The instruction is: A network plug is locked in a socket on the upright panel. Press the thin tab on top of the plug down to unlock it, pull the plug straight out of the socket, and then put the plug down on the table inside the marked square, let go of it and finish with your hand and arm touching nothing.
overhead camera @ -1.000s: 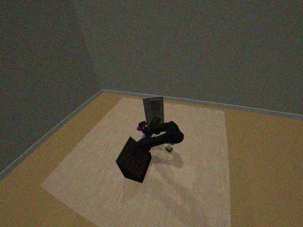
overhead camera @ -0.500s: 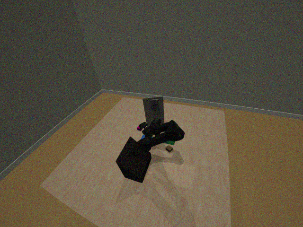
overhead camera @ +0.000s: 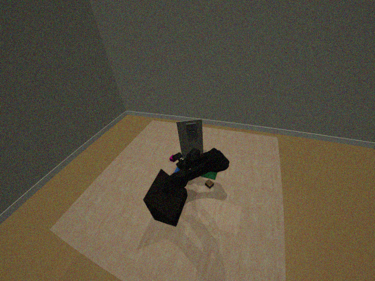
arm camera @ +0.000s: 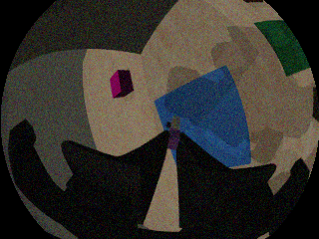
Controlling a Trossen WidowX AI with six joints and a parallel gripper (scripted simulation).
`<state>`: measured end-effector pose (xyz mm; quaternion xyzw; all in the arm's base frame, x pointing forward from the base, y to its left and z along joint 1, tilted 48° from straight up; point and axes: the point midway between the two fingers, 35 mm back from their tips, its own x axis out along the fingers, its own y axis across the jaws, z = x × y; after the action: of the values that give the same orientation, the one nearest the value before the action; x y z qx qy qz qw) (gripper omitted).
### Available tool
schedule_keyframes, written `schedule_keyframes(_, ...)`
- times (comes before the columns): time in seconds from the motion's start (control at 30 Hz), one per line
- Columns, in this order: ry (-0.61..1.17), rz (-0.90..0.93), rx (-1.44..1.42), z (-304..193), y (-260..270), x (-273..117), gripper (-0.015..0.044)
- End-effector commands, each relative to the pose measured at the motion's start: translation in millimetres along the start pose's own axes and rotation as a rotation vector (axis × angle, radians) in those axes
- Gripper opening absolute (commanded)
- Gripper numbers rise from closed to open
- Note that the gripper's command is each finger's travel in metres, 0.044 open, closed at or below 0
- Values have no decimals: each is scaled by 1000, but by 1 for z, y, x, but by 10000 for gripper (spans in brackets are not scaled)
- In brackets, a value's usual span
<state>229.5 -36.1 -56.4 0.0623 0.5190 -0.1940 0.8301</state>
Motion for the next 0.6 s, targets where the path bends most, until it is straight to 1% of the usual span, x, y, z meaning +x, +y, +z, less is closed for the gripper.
schedule_keyframes(0.0,12,1,-7,-4,-3,5,0)
schedule_keyframes(0.57,11,0,-8,-5,-13,17,0)
